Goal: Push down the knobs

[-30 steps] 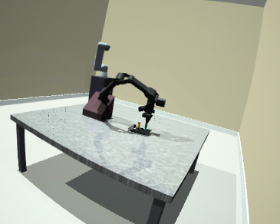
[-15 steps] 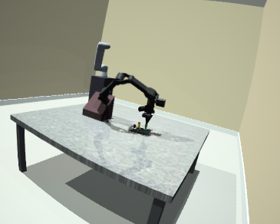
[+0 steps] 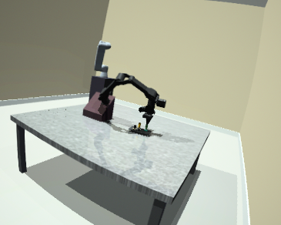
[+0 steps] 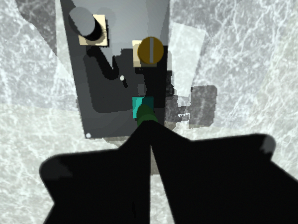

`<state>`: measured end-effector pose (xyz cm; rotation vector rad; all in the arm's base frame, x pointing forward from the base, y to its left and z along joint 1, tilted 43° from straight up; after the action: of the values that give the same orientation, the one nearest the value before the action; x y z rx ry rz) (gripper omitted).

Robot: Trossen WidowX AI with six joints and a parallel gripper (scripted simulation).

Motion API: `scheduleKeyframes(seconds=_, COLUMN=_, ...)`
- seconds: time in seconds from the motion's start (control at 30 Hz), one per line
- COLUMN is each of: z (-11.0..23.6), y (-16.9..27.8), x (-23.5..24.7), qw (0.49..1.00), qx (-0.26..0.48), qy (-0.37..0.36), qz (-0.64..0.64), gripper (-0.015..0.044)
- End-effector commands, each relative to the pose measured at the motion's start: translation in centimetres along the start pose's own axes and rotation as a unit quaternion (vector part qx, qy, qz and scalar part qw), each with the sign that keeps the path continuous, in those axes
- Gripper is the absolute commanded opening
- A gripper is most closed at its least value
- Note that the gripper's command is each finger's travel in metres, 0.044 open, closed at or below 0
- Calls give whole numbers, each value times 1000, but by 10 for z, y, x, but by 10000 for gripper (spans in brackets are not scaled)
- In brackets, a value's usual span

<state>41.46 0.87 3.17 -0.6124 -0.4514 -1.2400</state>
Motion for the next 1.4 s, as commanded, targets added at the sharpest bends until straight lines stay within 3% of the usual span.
scheduleKeyframes(seconds=0.0, z=-19, y=2, x=3, qw=1000, qx=-11, qy=-1, qz=-17, gripper=0)
scheduleKeyframes(seconds=1.37, z=-16, y=2, x=3, qw=1000, qx=-9, qy=0, qz=-15, gripper=0)
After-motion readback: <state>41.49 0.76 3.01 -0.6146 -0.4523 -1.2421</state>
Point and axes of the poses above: the point midway between the two fingers, 35 mm back from their tips, its own z axis back along the fingers, its own x axis across the jaws, y = z × x, the point moved 7 cm from there along z, back along the fingers, and after that the axes turned 4 degrees about z, right-handed, at the moved point
